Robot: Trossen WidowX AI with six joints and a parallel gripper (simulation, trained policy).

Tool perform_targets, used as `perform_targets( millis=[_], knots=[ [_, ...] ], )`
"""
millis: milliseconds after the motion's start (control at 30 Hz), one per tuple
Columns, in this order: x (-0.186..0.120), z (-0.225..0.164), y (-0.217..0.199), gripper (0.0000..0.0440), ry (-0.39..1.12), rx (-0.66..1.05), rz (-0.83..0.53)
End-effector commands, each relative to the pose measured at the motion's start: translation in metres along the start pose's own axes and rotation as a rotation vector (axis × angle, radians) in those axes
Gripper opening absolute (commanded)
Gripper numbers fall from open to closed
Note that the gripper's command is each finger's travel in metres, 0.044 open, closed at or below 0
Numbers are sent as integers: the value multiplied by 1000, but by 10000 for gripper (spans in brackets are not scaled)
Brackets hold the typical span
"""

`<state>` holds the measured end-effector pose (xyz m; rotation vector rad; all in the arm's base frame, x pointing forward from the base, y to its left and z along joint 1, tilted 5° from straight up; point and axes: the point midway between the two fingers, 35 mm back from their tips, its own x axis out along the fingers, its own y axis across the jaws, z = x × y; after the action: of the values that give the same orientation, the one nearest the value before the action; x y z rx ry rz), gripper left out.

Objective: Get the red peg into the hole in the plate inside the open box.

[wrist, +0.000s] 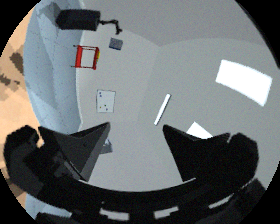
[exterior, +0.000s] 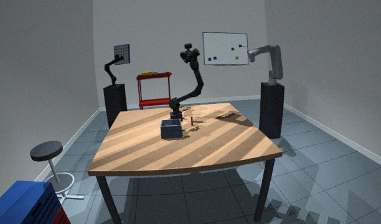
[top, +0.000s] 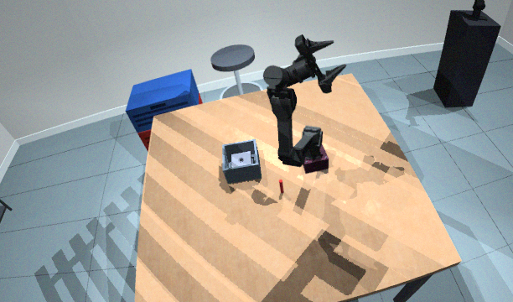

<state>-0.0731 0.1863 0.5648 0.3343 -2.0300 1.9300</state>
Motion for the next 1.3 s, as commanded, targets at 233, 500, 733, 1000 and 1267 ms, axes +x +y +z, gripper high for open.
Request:
perform_targets(
  millis=[233,500,733,1000,1267],
  knots=[
    [26,68,16,440,-236,90,34],
    [33,149,34,440,-484,181,115],
    [19,216,49,440,-694,253,211],
    [-17,282,66,440,-920,324,349],
    [-70,332,83,440,-1124,376,521]
  ],
)
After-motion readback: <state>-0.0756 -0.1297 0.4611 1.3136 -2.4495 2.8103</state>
